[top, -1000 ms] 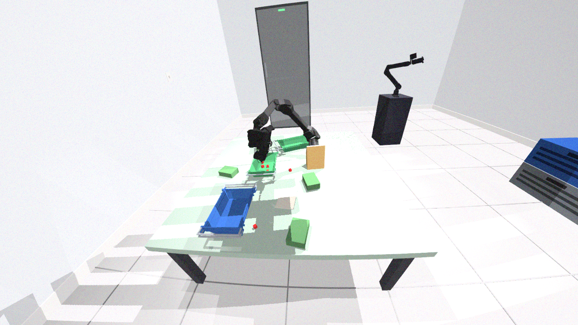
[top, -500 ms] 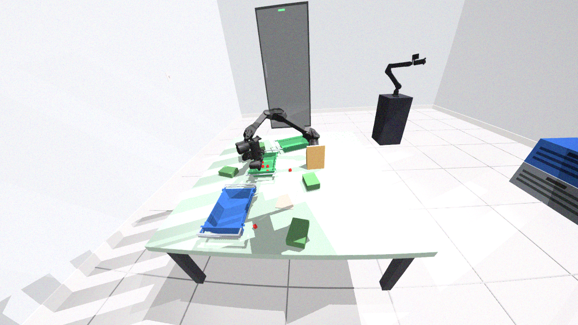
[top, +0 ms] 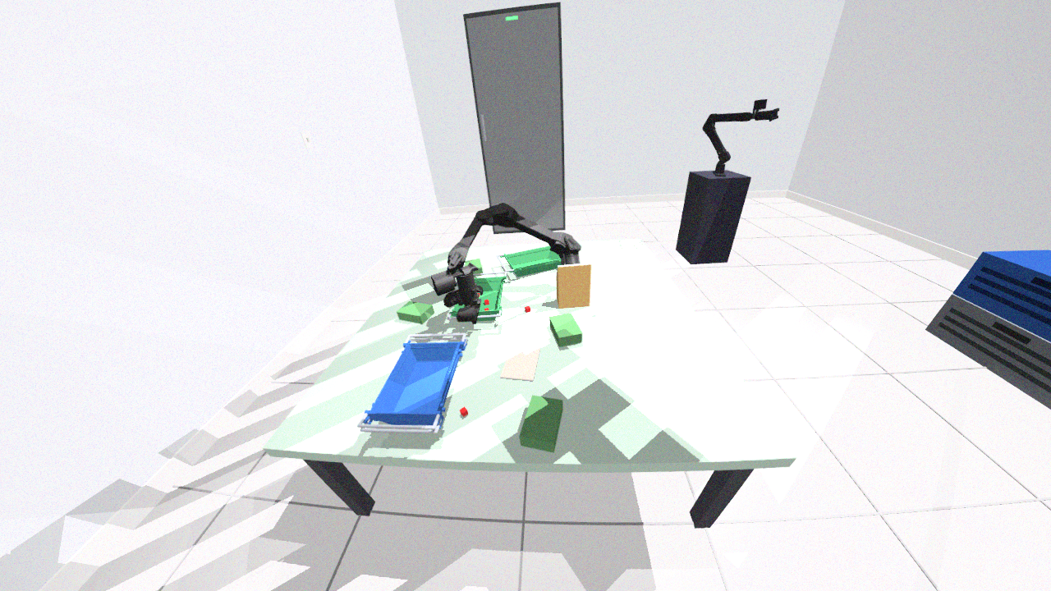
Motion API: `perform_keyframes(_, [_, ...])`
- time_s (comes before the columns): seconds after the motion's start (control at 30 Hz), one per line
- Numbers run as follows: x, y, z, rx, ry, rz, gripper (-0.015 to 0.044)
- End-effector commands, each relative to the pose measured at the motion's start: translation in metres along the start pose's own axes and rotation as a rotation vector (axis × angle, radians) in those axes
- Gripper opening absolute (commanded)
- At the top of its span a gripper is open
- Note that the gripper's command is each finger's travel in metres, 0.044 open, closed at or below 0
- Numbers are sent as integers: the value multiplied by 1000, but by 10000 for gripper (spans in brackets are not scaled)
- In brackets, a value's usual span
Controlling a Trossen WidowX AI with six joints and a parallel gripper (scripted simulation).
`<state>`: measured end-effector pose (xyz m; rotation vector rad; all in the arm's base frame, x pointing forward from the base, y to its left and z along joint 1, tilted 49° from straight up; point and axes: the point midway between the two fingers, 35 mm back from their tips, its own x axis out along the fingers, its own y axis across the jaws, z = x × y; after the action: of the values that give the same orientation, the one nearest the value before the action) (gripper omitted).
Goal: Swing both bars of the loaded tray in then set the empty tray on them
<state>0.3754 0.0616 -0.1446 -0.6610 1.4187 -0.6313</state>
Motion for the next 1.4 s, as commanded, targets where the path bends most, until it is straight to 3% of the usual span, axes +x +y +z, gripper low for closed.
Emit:
perform_keyframes(0.0, [1,0,1,-7,-13,-3,81])
perform_keyframes(0.5, [-32,-31,1,-8,-12,-3,81])
perform_keyframes(1.03, [-11,-74,1,-9,-12,-5,81])
perform_keyframes(1.37, [-54,-69,1,-9,-12,-3,81])
